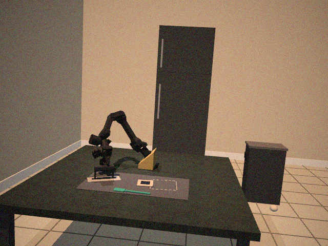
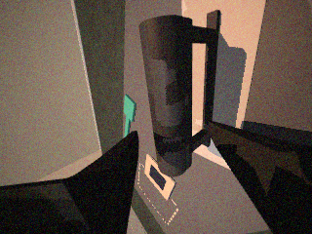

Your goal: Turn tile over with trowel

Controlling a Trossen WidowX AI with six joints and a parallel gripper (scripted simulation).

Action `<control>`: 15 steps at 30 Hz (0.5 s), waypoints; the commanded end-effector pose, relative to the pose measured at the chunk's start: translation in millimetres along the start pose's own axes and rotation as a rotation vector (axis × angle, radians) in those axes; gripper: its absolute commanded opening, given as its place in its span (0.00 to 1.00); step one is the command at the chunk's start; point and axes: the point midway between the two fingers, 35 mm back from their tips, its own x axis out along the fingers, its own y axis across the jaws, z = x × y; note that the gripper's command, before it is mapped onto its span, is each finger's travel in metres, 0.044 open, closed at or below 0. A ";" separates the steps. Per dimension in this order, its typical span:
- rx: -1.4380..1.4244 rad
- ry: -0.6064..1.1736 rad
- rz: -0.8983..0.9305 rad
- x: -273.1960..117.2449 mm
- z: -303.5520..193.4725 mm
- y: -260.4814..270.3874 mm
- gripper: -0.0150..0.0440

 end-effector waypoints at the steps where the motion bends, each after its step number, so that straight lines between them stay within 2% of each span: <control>1: 0.005 0.001 -0.003 6.9 -0.7 -0.4 0.76; 15: 0.004 0.002 -0.007 30.0 -1.4 -0.6 0.76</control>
